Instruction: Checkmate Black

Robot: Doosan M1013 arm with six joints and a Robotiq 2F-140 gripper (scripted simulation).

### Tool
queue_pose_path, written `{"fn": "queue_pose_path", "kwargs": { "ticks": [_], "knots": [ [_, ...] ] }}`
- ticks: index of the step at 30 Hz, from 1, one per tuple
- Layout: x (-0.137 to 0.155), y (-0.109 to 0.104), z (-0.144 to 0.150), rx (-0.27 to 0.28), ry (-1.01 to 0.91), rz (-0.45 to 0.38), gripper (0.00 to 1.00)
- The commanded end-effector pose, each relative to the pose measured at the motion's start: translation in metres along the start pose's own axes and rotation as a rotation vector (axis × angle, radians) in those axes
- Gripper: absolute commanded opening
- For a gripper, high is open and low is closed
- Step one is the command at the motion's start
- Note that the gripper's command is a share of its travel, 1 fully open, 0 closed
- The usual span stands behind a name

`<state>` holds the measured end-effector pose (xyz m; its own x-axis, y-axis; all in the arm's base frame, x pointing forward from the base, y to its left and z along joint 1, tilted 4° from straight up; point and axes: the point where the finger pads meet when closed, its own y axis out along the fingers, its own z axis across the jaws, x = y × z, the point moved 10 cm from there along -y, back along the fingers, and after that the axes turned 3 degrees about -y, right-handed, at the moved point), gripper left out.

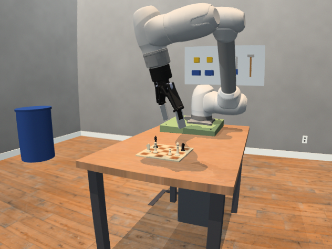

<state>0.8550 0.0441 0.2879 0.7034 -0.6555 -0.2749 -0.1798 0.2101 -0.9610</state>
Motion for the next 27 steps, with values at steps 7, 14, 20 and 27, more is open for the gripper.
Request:
{"fn": "queue_pose_path", "kwargs": {
  "ticks": [7, 14, 20, 27],
  "knots": [
    [0.084, 0.048, 0.002, -0.229, -0.149, 0.338, 1.00],
    [0.122, 0.077, 0.002, -0.334, -0.220, 0.498, 1.00],
    [0.155, 0.108, 0.001, -0.436, -0.290, 0.655, 1.00],
    [0.172, 0.125, 0.000, -0.490, -0.327, 0.736, 1.00]
  ]
}}
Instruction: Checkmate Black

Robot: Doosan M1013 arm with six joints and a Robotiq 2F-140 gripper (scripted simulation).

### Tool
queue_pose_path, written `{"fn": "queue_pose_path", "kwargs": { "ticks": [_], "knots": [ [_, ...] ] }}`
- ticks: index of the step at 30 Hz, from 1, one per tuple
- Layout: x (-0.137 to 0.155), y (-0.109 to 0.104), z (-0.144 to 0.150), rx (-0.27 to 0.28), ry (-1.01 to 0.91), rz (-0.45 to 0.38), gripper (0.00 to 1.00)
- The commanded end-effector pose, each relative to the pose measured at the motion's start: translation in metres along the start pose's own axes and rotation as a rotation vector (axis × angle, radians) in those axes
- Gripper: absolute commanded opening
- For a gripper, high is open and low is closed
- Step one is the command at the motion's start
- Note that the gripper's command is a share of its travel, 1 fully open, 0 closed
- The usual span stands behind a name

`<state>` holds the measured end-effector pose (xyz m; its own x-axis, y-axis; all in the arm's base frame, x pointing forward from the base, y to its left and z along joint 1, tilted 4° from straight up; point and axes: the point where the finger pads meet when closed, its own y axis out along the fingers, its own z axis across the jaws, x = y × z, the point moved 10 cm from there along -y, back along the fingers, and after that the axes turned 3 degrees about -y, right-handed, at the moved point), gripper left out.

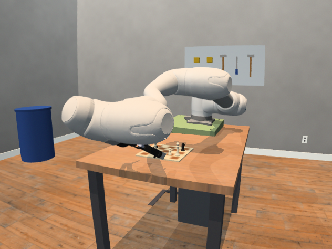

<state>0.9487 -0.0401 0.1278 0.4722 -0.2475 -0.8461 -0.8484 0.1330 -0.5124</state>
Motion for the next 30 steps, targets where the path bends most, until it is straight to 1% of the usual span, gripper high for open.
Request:
{"fn": "queue_pose_path", "kwargs": {
  "ticks": [1, 5, 30],
  "knots": [
    [0.0123, 0.0000, 0.0002, -0.037, -0.020, 0.050, 1.00],
    [0.0169, 0.0013, -0.0001, -0.047, -0.027, 0.067, 1.00],
    [0.0169, 0.0013, -0.0001, -0.047, -0.027, 0.067, 1.00]
  ]
}}
